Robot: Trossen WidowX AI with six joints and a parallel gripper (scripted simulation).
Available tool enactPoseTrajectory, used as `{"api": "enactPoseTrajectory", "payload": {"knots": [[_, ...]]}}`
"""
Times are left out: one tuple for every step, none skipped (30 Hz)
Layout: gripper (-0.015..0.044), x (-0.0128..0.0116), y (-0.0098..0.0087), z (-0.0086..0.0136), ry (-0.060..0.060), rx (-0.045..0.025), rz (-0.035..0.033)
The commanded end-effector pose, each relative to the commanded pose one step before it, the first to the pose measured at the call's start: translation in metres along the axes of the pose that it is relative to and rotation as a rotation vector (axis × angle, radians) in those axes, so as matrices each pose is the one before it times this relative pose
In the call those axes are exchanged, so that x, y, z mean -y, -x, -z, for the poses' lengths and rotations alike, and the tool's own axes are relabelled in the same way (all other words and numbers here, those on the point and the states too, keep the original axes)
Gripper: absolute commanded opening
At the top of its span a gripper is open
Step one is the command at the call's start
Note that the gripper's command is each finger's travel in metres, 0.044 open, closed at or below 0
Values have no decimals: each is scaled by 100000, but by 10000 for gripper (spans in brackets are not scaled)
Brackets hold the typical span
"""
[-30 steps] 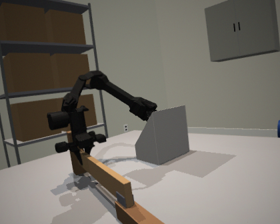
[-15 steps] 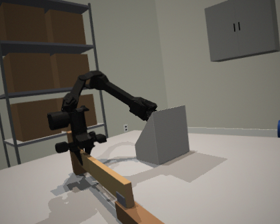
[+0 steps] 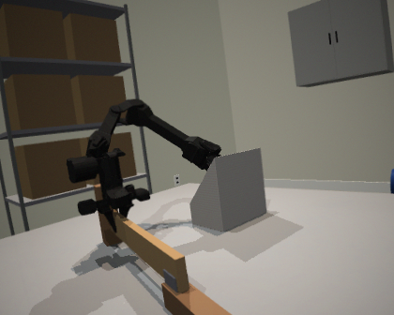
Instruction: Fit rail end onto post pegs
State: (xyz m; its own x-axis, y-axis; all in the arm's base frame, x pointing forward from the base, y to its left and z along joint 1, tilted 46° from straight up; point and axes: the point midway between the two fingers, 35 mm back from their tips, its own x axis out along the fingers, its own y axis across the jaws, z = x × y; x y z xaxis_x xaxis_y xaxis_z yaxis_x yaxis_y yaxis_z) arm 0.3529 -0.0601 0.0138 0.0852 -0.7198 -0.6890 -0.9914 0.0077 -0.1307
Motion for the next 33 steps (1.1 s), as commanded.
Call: {"api": "enactPoseTrajectory", "payload": {"knots": [[0,42,196,-125,166,222,370],[0,1,-1,26,0,-1,0],[0,1,-1,30,0,-1,0],[0,1,-1,32,0,-1,0],[0,1,-2,32,0,-1,0],[0,1,-2,33,0,-1,0],[0,1,-3,33,0,-1,0],[0,1,-3,33,0,-1,0],[0,0,-1,-5,0,0,0],[0,0,-2,-10,0,0,0],[0,0,-3,-14,0,0,0],[0,1,-4,-19,0,1,0],[0,1,-6,-23,0,1,0],[0,1,-9,-28,0,1,0],[0,1,-10,-28,0,1,0],[0,1,-11,-29,0,0,0],[0,1,-13,-29,0,0,0],[0,1,-14,-29,0,0,0],[0,1,-17,-28,0,0,0],[0,1,-17,-24,0,0,0],[0,1,-19,-23,0,0,0],[0,1,-22,-23,0,0,0],[0,1,-21,-18,0,0,0],[0,1,-19,-17,0,0,0],[0,0,-16,-9,0,0,0],[0,0,-13,-8,0,0,0],[0,0,-9,-5,0,0,0],[0,0,3,0,0,0,0],[0,-1,7,0,0,0,0],[0,-1,11,0,0,1,0],[0,-1,15,0,0,1,0],[0,-1,17,0,0,1,0],[0,-1,16,0,0,1,0]]}}
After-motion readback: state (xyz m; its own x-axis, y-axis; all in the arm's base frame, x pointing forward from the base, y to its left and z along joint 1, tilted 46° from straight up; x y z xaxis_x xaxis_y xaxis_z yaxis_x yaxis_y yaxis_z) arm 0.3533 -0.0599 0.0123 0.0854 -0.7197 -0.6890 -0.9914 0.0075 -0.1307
